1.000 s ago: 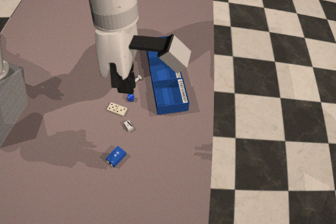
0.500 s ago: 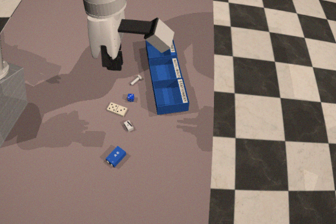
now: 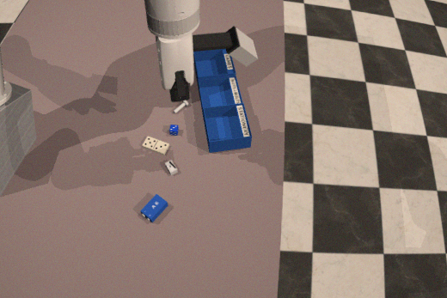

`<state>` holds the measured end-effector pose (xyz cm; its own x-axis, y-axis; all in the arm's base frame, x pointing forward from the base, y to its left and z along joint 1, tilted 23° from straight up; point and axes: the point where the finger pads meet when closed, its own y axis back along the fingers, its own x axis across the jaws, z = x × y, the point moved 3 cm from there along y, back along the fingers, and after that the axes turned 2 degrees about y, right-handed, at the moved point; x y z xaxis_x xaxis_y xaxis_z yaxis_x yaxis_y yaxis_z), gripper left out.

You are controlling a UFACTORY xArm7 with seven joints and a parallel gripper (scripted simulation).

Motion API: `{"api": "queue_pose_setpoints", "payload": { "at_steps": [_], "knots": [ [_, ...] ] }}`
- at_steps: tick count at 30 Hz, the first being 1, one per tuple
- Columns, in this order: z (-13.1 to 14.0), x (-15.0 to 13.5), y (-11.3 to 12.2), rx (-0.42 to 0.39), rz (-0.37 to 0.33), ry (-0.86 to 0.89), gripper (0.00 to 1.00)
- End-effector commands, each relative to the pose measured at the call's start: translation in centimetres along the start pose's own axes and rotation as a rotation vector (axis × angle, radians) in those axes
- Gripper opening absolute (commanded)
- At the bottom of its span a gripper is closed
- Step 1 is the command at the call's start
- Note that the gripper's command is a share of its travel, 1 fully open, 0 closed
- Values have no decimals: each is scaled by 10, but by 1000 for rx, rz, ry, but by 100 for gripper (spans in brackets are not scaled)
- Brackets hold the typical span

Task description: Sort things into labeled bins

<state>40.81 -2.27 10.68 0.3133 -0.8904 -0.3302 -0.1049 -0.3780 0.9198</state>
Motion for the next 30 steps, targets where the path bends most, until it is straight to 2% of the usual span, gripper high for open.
{"api": "queue_pose_setpoints", "payload": {
  "at_steps": [1,13,20,30],
  "knots": [
    [-16,3,-13,10,2,22,7],
    [-86,-6,-83,10,2,22,7],
    [-87,-6,-84,10,2,22,7],
    [-88,-6,-111,10,2,22,7]
  ]
}}
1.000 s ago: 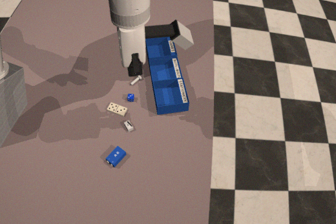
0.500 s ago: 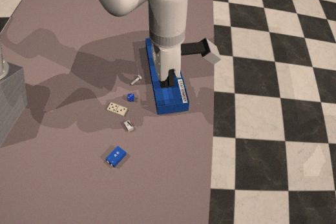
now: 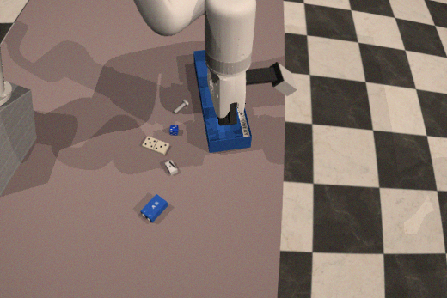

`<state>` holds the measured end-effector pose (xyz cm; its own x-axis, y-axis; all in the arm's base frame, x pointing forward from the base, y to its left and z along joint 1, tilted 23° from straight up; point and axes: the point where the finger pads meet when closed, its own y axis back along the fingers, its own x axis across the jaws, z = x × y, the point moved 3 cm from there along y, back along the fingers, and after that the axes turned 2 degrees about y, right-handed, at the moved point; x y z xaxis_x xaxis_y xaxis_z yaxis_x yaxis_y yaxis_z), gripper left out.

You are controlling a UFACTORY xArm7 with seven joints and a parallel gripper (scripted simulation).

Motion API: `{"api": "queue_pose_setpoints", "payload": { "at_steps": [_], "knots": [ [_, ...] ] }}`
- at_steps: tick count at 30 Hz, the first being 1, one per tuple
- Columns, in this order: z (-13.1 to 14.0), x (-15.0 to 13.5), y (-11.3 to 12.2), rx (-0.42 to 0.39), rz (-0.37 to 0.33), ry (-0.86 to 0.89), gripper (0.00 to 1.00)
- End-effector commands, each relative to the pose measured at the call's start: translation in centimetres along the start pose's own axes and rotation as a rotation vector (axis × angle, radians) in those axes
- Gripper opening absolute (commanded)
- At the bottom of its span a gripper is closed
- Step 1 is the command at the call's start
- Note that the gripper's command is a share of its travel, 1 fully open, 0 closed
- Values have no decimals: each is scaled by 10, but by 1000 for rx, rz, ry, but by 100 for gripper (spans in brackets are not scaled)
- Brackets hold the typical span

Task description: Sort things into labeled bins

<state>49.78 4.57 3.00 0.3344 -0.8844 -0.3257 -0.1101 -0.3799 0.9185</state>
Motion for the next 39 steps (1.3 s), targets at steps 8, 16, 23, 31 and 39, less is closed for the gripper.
{"api": "queue_pose_setpoints", "payload": {
  "at_steps": [8,16,23,31,39],
  "knots": [
    [-2,1,-21,4,3,0,7],
    [-2,1,-31,4,3,0,7],
    [-2,1,-31,4,3,0,7],
    [-2,1,-31,4,3,0,7],
    [-2,1,-31,4,3,0,7]
  ]
}}
